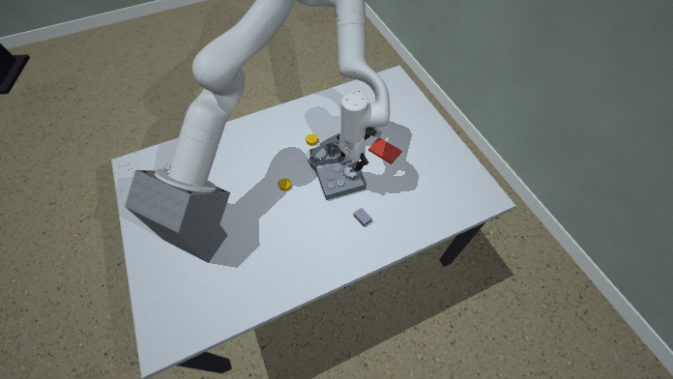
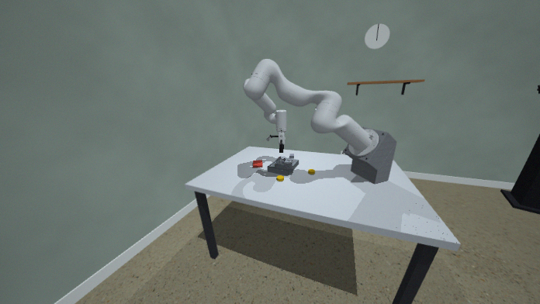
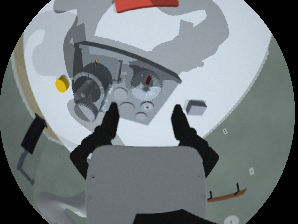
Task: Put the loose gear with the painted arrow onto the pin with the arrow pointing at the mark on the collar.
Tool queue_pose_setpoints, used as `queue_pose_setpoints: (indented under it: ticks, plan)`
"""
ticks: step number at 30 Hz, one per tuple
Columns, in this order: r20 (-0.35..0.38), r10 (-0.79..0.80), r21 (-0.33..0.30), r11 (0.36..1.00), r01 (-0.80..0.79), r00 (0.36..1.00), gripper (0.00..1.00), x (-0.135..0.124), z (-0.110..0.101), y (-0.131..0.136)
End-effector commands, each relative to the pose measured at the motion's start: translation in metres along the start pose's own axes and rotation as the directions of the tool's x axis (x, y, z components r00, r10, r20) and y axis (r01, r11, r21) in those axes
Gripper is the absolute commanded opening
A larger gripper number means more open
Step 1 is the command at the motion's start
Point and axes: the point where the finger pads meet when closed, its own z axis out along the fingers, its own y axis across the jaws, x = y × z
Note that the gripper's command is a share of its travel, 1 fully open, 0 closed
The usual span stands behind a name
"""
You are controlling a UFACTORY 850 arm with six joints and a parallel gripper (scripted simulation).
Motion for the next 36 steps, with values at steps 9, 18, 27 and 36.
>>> queue_pose_setpoints:
  ticks: [9,18,27,36]
  plan:
    - [-0.001,0.000,-0.001,1.000,0.000,1.000,0.93,0.000,0.000,0.000]
    - [-0.001,0.000,-0.001,1.000,0.000,1.000,0.93,0.000,0.001,0.000]
    - [-0.001,0.000,-0.001,1.000,0.000,1.000,0.93,0.000,0.006,0.000]
    - [-0.001,0.000,-0.001,1.000,0.000,1.000,0.93,0.000,0.015,0.000]
